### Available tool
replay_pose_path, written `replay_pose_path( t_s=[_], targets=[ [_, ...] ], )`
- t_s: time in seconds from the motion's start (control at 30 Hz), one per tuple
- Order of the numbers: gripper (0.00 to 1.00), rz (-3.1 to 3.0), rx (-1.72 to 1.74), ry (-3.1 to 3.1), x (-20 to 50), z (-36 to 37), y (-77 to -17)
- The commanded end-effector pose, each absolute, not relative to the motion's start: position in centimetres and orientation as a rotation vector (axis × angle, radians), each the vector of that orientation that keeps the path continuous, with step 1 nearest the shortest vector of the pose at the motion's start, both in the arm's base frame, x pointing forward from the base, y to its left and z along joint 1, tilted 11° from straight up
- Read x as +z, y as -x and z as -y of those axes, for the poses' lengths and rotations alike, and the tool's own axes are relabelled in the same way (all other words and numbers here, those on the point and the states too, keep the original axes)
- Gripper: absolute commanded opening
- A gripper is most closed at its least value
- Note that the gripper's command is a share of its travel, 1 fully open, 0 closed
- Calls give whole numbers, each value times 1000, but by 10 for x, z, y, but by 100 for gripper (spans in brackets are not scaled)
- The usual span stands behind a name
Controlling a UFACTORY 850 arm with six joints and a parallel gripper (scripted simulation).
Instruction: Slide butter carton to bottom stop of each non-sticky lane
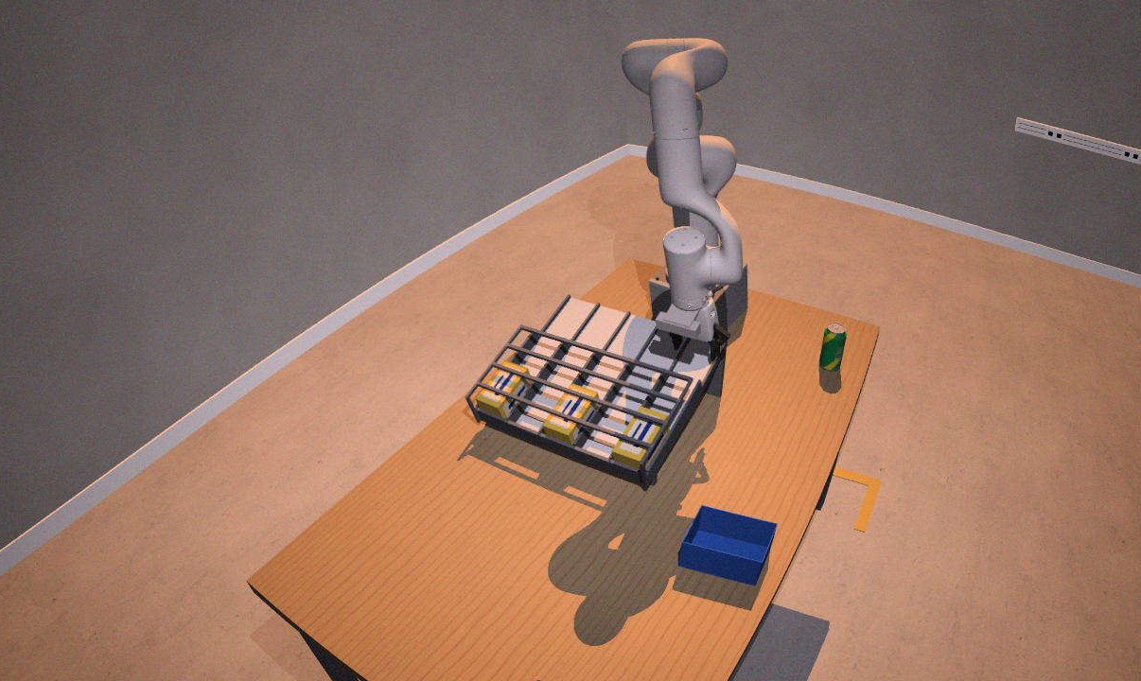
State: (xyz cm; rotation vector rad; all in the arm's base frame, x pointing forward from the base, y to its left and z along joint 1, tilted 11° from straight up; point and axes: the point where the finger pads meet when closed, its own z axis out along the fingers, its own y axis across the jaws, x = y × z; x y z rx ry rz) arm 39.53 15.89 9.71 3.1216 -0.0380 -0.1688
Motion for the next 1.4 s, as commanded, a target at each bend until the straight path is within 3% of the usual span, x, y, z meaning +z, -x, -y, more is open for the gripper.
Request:
replay_pose_path(
  t_s=[0.0,0.9,0.93,1.37],
  targets=[
    [100,38,-167,-3122,98,-159,-396],
    [100,38,-167,-3122,126,-160,-399],
    [100,36,269,-3110,192,-161,-391],
    [100,36,296,-3107,224,-162,-380]
  ],
)
